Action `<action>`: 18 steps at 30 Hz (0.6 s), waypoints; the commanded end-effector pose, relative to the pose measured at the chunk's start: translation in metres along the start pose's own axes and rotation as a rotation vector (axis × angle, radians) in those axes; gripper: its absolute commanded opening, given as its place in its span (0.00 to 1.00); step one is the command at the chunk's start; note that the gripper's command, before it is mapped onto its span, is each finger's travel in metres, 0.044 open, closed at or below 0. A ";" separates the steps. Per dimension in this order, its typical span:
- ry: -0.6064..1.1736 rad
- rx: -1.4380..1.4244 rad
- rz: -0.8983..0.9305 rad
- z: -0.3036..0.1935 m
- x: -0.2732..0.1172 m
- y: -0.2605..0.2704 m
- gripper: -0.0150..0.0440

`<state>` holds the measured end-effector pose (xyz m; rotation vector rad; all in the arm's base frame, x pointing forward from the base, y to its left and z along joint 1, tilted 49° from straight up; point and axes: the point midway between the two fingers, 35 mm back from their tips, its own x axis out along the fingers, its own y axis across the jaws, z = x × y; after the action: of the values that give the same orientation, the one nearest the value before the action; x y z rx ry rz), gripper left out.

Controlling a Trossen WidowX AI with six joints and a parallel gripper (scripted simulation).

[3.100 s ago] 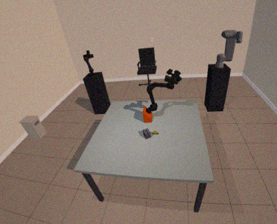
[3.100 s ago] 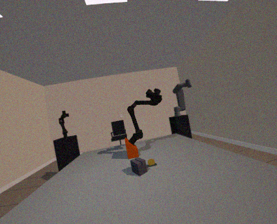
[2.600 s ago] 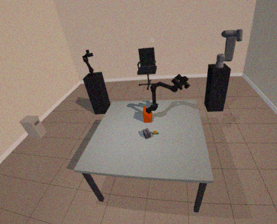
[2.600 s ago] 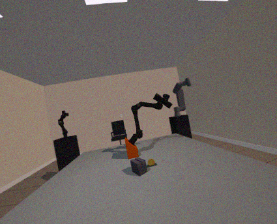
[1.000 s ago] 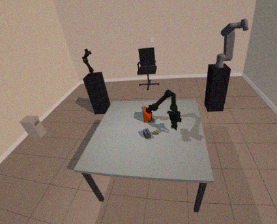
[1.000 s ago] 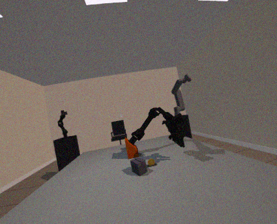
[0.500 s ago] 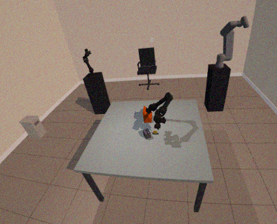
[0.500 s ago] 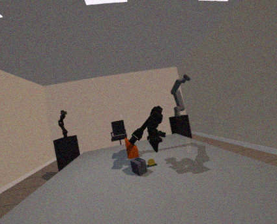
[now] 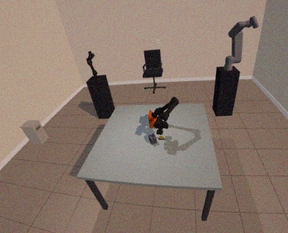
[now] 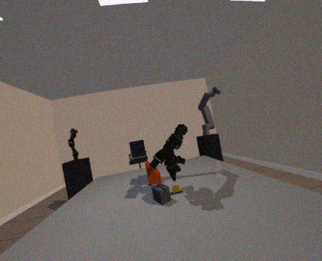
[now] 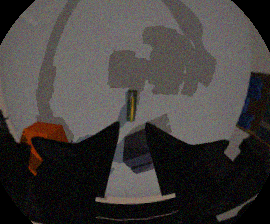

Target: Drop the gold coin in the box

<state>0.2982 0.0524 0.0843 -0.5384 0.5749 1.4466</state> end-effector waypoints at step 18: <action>-0.004 0.005 -0.006 0.001 0.036 -0.002 0.53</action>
<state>0.3016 0.0760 0.0640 -0.5423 0.5713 1.4396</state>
